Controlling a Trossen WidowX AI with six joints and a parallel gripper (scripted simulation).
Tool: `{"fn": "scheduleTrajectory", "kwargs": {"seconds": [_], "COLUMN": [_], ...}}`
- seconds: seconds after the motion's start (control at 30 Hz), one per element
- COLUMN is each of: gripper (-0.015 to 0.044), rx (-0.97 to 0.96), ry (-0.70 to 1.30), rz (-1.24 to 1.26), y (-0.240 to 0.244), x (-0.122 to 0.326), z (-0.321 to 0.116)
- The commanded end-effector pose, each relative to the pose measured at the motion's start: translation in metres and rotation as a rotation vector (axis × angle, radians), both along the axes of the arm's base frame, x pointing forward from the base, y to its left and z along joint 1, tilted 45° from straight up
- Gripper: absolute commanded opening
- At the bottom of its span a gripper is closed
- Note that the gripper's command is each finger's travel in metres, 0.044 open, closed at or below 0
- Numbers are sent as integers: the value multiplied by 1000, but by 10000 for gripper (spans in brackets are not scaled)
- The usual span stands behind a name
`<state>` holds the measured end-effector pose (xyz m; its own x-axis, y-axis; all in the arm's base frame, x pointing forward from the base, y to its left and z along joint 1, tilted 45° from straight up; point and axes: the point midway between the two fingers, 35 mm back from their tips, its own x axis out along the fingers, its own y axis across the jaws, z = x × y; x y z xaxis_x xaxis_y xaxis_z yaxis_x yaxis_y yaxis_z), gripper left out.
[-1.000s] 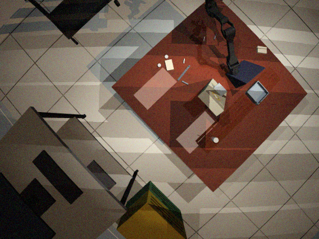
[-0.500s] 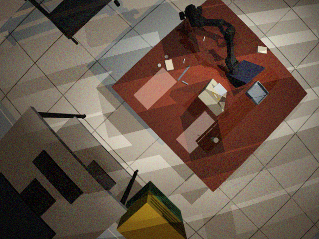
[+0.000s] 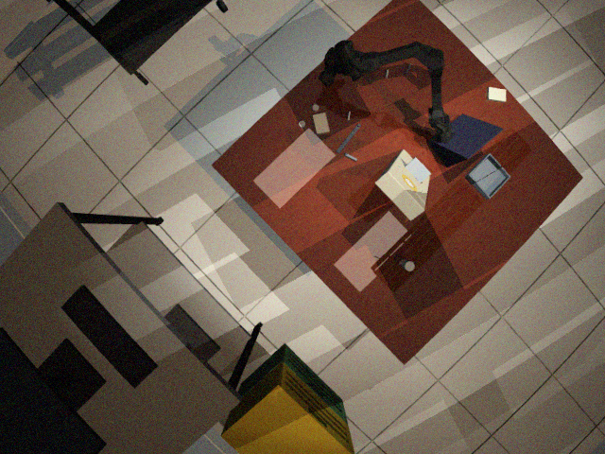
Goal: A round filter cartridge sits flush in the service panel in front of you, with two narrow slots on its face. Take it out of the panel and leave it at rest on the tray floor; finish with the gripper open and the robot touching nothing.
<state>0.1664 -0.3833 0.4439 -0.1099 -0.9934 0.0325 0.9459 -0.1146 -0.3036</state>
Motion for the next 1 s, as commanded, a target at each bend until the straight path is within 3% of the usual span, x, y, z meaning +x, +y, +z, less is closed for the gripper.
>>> {"fn": "scheduleTrajectory", "kwargs": {"seconds": [0.0,0.27,0.5,0.73,0.97], "gripper": [104,104,104,104,104], "rx": [67,120,98,1,-207], "ry": [151,431,699,1036,1432], "rz": [163,456,713,949,1148], "y": [34,117,210,313,417], "x": [64,155,209,232,222], "z": [-20,-55,-85,-120,-154]}}
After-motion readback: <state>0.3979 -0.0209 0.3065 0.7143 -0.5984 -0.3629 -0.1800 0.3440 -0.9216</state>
